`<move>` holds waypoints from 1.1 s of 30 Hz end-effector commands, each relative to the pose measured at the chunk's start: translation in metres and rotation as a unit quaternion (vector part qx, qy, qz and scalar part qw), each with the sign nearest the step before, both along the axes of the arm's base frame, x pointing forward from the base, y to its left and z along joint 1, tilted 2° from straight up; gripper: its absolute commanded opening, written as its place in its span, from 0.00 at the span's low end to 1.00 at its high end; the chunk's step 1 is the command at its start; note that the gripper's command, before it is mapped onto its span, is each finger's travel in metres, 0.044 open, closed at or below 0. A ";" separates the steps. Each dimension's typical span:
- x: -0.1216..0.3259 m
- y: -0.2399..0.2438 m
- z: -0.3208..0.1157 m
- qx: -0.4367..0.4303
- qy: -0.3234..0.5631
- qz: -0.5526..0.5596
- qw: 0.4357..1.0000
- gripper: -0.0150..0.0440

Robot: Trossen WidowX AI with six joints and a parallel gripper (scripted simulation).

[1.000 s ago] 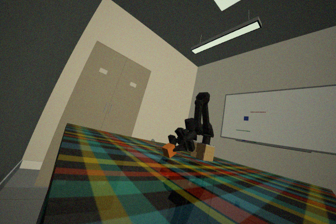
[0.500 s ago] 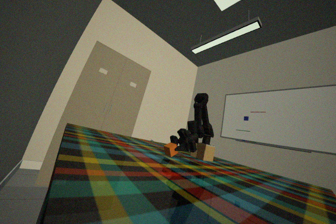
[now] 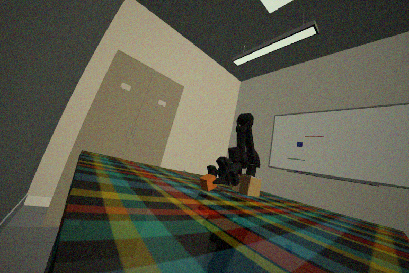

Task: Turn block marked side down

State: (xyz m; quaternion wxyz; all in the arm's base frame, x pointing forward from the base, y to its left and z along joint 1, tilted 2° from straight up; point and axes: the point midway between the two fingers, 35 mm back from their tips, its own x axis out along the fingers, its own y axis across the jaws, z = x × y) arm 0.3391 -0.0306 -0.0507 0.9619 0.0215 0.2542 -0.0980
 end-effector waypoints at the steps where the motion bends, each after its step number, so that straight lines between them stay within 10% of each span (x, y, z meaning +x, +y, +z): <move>1: 0.000 -0.001 0.001 -0.003 -0.001 -0.001 1.000 0.57; 11: 0.000 -0.001 0.001 -0.003 -0.001 -0.001 1.000 1.00; 33: 0.000 -0.001 0.001 -0.003 -0.001 -0.001 1.000 1.00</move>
